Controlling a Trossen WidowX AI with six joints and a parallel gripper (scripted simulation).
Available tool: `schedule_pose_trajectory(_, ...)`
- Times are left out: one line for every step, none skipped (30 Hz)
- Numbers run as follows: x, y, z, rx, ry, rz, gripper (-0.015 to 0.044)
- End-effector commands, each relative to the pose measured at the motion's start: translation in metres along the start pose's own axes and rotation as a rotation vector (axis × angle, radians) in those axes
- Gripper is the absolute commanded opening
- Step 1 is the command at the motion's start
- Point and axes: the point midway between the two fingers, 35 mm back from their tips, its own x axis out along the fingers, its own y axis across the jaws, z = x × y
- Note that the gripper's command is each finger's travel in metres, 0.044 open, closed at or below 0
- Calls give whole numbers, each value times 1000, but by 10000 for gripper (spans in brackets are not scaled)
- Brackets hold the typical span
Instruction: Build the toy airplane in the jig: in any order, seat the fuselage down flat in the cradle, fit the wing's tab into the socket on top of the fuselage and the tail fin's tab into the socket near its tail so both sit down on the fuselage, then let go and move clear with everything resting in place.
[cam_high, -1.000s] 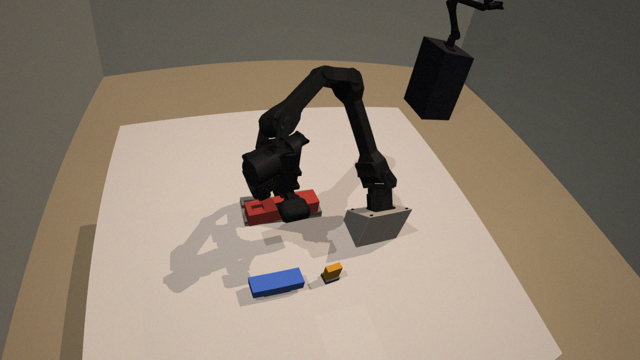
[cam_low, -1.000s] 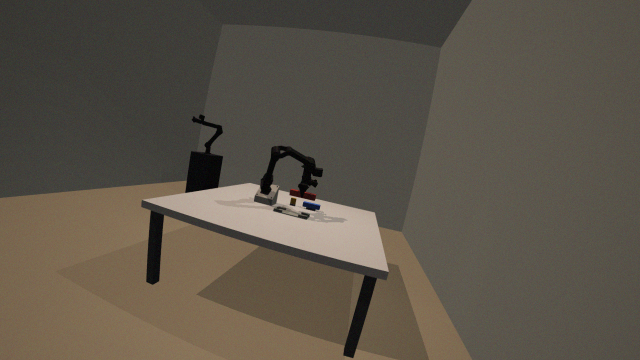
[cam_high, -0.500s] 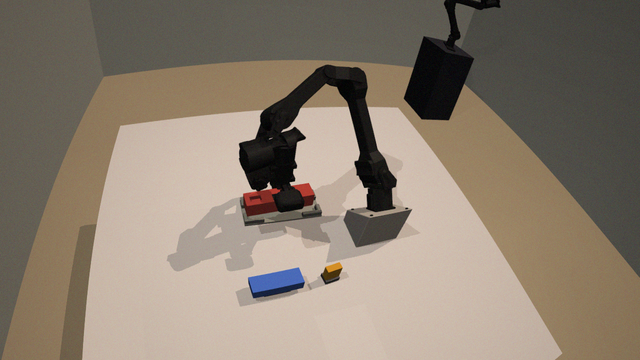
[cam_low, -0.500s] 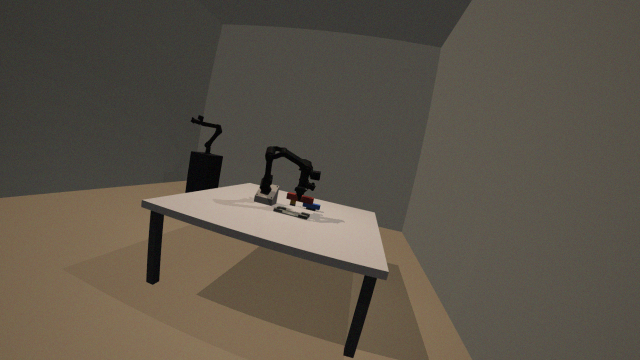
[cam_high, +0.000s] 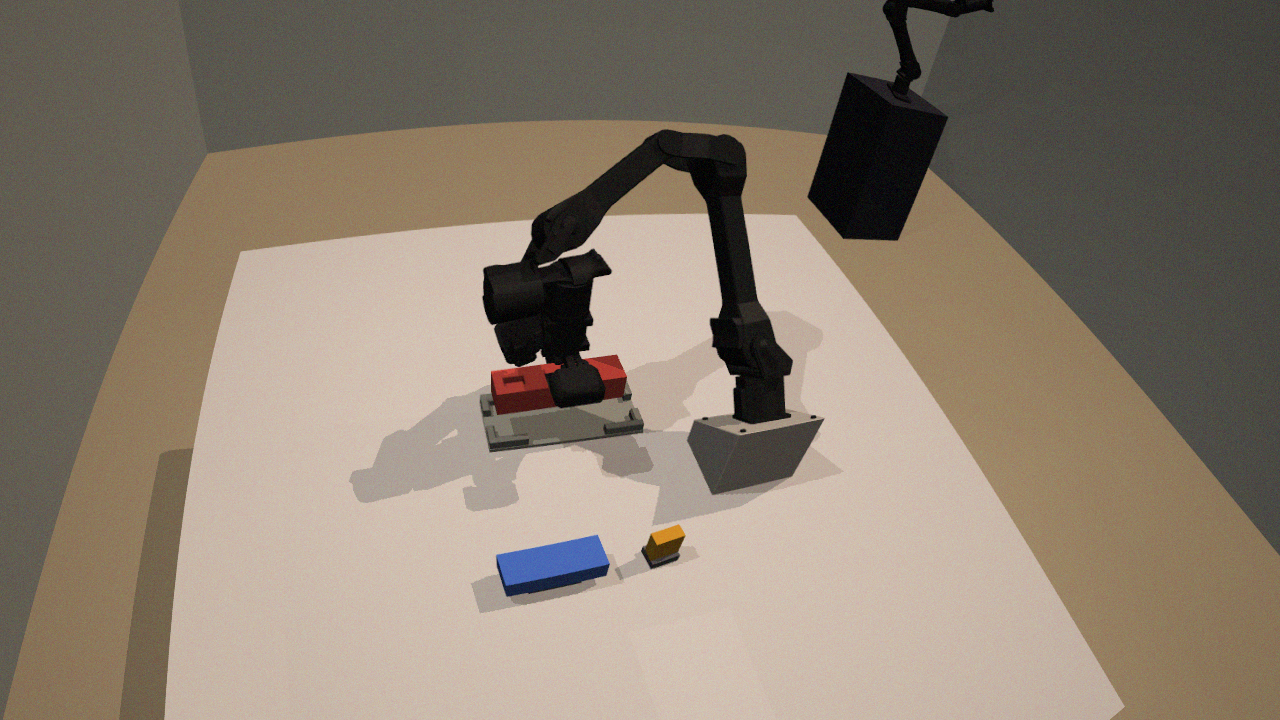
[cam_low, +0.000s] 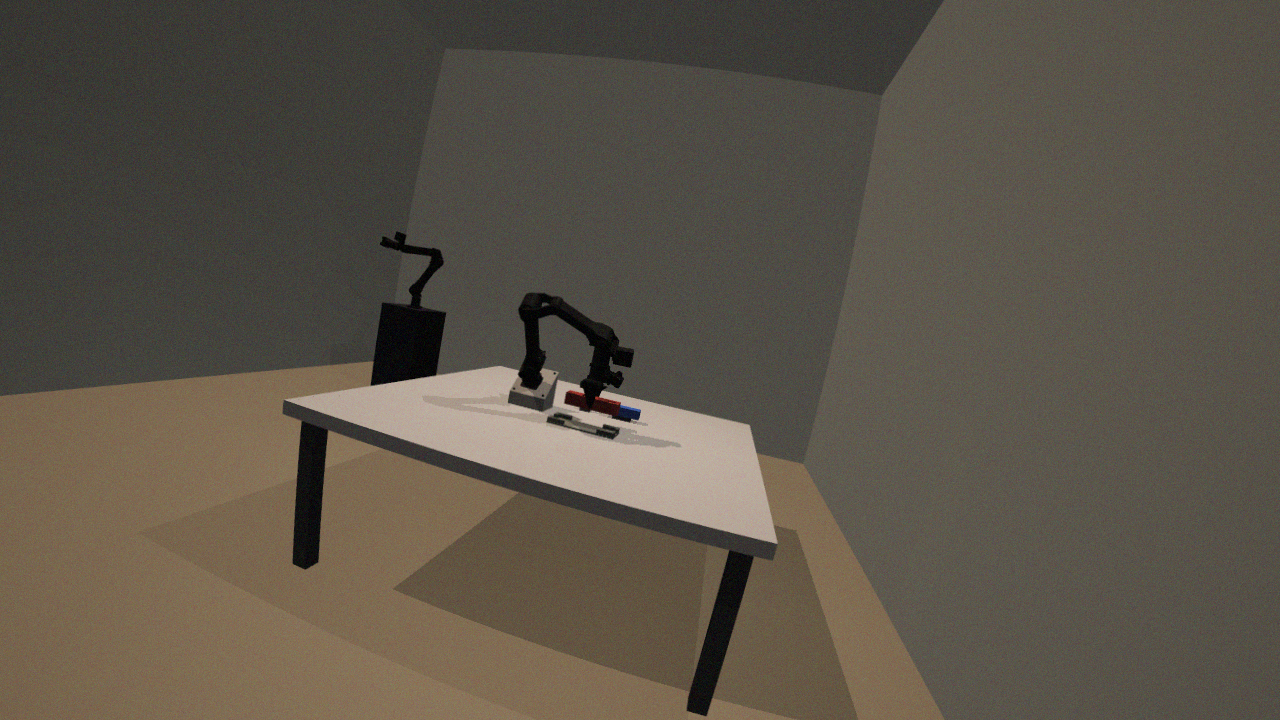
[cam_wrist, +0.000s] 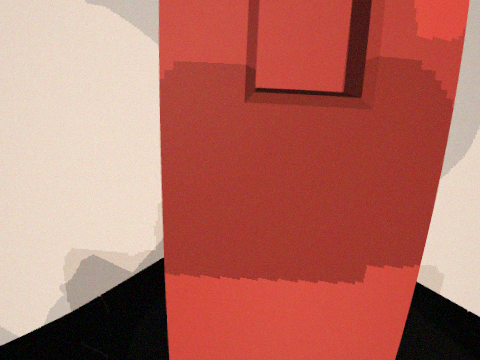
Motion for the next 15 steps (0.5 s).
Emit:
schedule_pose_trajectory(4,-13,-5,8,-8,-10,0)
schedule_pose_trajectory(5,-16,-6,10,-8,-12,0)
schedule_pose_trajectory(6,-18,-8,11,-7,-14,0)
schedule_pose_trajectory(6,-19,-8,12,-7,-15,0)
schedule_pose_trajectory(7,-20,-9,13,-7,-16,0)
schedule_pose_trajectory(7,-20,-9,13,-7,-16,26)
schedule_pose_trajectory(7,-20,-9,13,-7,-16,53)
schedule_pose_trajectory(7,-20,-9,13,-7,-16,79)
schedule_pose_trajectory(7,-20,-9,13,-7,-16,105)
schedule_pose_trajectory(7,-20,-9,13,-7,-16,131)
schedule_pose_trajectory(7,-20,-9,13,-7,-16,157)
schedule_pose_trajectory(7,-20,-9,13,-7,-16,184)
schedule_pose_trajectory(7,-20,-9,13,-7,-16,195)
schedule_pose_trajectory(7,-20,-9,13,-7,-16,195)
schedule_pose_trajectory(7,-20,-9,13,-7,-16,195)
